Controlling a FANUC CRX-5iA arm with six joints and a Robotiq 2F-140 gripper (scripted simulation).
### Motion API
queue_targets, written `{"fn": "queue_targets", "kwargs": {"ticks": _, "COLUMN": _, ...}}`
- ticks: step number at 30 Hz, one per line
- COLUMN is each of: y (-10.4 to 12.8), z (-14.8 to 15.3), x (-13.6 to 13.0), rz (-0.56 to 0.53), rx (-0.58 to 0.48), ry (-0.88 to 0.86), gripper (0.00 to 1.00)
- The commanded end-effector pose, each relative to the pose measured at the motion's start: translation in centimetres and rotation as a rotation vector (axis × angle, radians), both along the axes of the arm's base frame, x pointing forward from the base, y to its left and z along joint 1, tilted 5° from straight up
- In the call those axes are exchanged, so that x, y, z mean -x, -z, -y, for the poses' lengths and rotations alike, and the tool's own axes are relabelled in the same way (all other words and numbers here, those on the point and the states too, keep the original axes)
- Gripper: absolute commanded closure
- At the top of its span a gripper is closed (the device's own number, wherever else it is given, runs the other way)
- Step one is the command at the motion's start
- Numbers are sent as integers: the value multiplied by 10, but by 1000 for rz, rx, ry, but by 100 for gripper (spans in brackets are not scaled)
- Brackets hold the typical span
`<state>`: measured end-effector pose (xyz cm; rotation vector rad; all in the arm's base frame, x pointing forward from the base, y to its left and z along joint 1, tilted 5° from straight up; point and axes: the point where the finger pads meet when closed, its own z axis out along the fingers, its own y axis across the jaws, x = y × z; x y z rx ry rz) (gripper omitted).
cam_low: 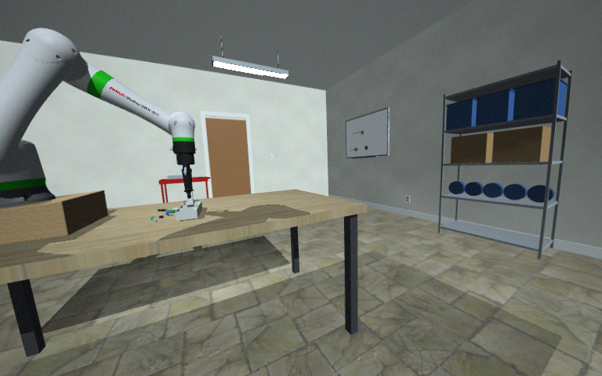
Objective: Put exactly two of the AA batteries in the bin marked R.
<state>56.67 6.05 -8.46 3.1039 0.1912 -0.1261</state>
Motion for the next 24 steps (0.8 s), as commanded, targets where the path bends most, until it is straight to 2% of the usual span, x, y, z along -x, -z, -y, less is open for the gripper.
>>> {"fn": "queue_targets", "kwargs": {"ticks": 1, "y": -11, "z": 0, "x": -1, "rz": 0, "rx": 0, "ry": 0, "gripper": 95}}
{"fn": "queue_targets", "kwargs": {"ticks": 7, "y": -26, "z": -1, "x": -2, "rz": 0, "rx": 0, "ry": 0, "gripper": 95}}
{"fn": "queue_targets", "kwargs": {"ticks": 11, "y": -26, "z": -1, "x": -2, "rz": 0, "rx": 0, "ry": 0, "gripper": 95}}
{"fn": "queue_targets", "kwargs": {"ticks": 19, "y": -25, "z": -41, "x": 3, "rz": 0, "rx": 0, "ry": 0, "gripper": 95}}
{"fn": "queue_targets", "kwargs": {"ticks": 24, "y": -24, "z": -55, "x": 4, "rz": 0, "rx": 0, "ry": 0, "gripper": 95}}
